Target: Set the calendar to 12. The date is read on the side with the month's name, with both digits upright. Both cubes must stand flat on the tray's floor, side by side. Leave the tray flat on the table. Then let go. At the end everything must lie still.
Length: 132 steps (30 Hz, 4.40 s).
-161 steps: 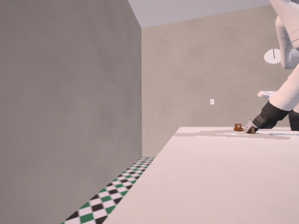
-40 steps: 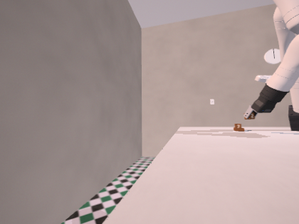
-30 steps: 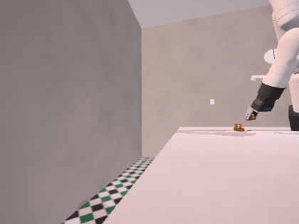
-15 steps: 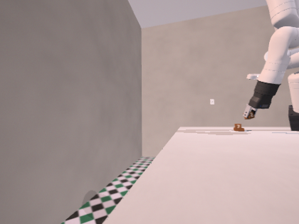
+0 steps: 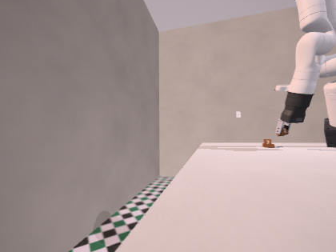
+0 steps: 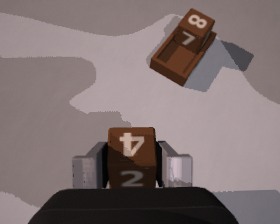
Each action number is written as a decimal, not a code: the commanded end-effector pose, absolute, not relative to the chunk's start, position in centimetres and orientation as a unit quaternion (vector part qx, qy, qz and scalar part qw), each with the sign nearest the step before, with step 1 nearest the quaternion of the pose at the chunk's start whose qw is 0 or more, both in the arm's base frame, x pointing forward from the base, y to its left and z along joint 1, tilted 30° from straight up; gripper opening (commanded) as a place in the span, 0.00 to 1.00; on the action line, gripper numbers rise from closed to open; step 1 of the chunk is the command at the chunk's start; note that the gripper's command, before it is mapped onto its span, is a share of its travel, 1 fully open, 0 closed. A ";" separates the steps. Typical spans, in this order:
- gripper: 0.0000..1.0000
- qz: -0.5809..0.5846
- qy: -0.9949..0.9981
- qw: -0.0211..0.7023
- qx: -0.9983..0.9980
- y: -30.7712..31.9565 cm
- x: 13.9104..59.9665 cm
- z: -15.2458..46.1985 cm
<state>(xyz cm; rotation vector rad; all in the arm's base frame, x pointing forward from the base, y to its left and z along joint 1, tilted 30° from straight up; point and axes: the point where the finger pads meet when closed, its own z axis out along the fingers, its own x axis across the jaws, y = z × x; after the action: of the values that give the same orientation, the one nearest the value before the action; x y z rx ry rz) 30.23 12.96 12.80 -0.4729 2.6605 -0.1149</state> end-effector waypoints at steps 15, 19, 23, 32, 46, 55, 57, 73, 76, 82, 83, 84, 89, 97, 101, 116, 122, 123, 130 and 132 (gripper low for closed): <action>0.57 0.036 0.960 0.212 -0.178 12.3 30.7 13.4; 0.57 0.046 0.959 0.216 -0.181 12.3 30.8 13.7; 0.57 0.050 0.958 0.217 -0.181 12.3 30.8 13.8; 0.57 0.050 0.958 0.217 -0.181 12.3 30.8 13.8; 0.57 0.049 0.958 0.216 -0.181 12.2 30.8 13.7; 0.57 0.047 0.959 0.213 -0.181 11.9 30.7 13.6; 0.57 0.046 0.959 0.211 -0.181 11.8 30.7 13.6; 0.57 0.040 0.962 0.200 -0.181 10.9 30.4 13.3; 0.57 0.039 0.963 0.197 -0.181 10.7 30.2 13.2; 0.57 0.038 0.964 0.192 -0.181 10.4 30.1 13.0; 0.57 0.038 0.964 0.191 -0.181 10.3 30.0 13.0; 0.57 0.037 0.964 0.189 -0.181 10.2 30.0 12.9; 0.57 0.037 0.966 0.182 -0.181 9.8 29.7 12.7; 0.57 0.037 0.967 0.173 -0.182 9.4 29.3 12.5; 0.57 0.038 0.968 0.166 -0.183 9.1 29.1 12.3; 0.57 0.050 0.971 0.146 -0.186 8.6 28.2 11.8; 0.57 0.059 0.971 0.138 -0.187 8.7 27.9 11.7; 0.57 0.060 0.971 0.137 -0.188 8.7 27.8 11.6; 0.57 0.072 0.970 0.132 -0.190 8.8 27.6 11.6; 0.57 0.074 0.970 0.132 -0.190 8.9 27.6 11.5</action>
<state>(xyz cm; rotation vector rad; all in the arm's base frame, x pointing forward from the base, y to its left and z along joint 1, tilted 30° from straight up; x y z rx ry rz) 27.46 9.20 11.56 -0.5668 2.8130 0.2068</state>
